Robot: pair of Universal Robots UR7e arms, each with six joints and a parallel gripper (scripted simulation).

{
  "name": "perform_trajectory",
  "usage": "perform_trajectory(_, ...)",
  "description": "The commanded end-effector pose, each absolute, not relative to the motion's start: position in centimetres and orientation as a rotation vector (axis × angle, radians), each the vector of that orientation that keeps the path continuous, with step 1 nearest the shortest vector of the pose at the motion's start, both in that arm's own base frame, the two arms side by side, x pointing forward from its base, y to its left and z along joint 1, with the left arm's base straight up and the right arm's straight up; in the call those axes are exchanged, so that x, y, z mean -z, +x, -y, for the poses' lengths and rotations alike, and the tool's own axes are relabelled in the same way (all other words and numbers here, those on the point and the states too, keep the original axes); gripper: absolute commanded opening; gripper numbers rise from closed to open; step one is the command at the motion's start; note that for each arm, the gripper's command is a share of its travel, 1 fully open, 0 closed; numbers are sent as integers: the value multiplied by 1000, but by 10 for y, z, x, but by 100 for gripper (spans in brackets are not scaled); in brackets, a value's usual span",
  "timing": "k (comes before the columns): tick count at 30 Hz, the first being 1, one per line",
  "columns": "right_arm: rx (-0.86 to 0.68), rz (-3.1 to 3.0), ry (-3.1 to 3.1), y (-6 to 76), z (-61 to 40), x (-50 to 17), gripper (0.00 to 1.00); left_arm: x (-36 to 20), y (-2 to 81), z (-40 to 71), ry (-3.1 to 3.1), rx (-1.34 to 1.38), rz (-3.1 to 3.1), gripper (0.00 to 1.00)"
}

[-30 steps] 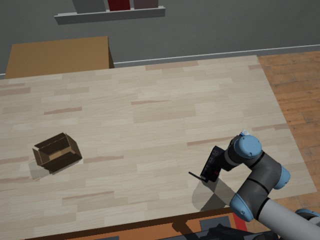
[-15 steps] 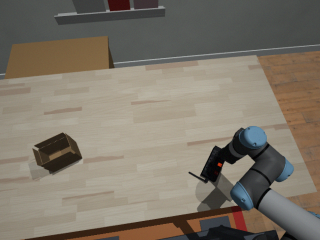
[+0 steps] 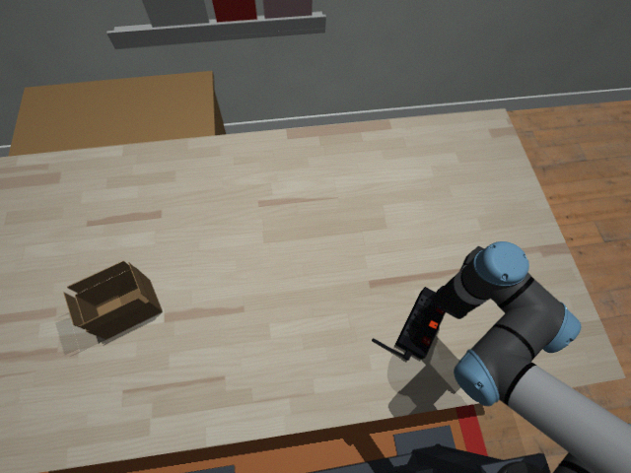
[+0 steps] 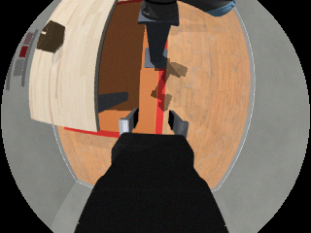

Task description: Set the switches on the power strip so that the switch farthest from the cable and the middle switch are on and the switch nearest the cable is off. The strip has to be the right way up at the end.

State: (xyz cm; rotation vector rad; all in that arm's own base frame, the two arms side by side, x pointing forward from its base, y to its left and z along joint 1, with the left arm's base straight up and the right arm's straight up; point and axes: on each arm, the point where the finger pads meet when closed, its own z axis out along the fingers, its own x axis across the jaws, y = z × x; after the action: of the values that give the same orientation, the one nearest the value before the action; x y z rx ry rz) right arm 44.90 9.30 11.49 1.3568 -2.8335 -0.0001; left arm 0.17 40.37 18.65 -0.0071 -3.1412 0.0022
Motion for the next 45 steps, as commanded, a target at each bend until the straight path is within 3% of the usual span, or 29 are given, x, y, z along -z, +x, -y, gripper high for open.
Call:
perform_trajectory(1, 0, 2835, 1357, 449, -93, -115, 0, -187, 2, -404, -7, 0, 3142, 100)
perform_trajectory(45, 0, 2835, 1357, 450, -93, -85, 0, -187, 2, -404, -7, 0, 3142, 100)
